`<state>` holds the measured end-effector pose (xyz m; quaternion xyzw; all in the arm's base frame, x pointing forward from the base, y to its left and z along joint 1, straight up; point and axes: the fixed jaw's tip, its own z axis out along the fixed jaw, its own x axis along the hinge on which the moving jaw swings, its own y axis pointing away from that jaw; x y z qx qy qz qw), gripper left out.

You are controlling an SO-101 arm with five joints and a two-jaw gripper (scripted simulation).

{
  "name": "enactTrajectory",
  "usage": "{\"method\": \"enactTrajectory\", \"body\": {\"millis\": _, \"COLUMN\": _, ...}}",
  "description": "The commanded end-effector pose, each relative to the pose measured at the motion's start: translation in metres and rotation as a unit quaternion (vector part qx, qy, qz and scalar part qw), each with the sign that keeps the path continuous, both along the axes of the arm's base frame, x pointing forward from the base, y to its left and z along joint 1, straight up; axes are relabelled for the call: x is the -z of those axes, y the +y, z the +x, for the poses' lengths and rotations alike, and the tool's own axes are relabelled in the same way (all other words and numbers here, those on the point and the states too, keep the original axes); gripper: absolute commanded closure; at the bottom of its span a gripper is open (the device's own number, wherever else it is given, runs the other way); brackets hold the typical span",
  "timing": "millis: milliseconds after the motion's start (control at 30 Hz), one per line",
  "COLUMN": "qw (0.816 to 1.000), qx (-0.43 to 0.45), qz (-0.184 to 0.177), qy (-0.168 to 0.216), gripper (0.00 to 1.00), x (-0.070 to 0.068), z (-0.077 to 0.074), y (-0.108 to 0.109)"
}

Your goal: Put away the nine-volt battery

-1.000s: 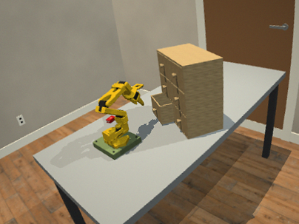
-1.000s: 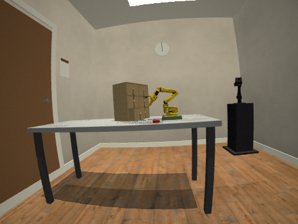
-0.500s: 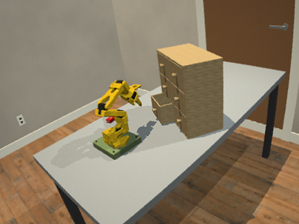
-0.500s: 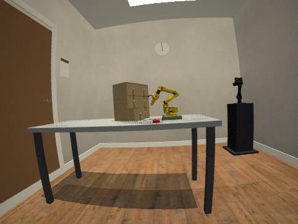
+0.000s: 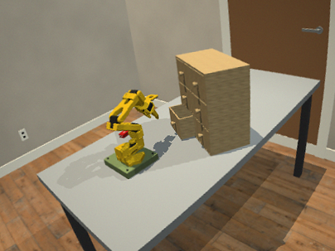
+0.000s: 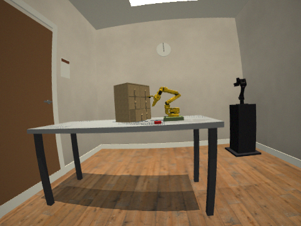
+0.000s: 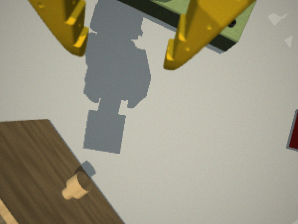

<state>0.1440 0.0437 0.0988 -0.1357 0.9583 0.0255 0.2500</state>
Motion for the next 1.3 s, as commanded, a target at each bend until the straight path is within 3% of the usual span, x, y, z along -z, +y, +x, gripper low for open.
{"method": "enactTrajectory", "body": {"millis": 0, "qw": 1.000, "qx": 0.002, "qz": 0.000, "qy": -0.007, "gripper": 0.79, "x": -0.003, "z": 0.000, "y": -0.002}}
{"method": "enactTrajectory", "body": {"millis": 467, "qw": 1.000, "qx": 0.002, "qz": 0.000, "qy": -0.007, "gripper": 0.79, "x": -0.003, "z": 0.000, "y": -0.002}}
{"method": "enactTrajectory", "body": {"millis": 867, "qw": 0.989, "qx": 0.048, "qz": 0.031, "qy": -0.134, "gripper": 0.79, "x": -0.058, "z": 0.066, "y": -0.003}}
{"method": "enactTrajectory", "body": {"millis": 1267, "qw": 0.989, "qx": 0.048, "qz": 0.031, "qy": -0.134, "gripper": 0.79, "x": -0.058, "z": 0.066, "y": -0.003}}
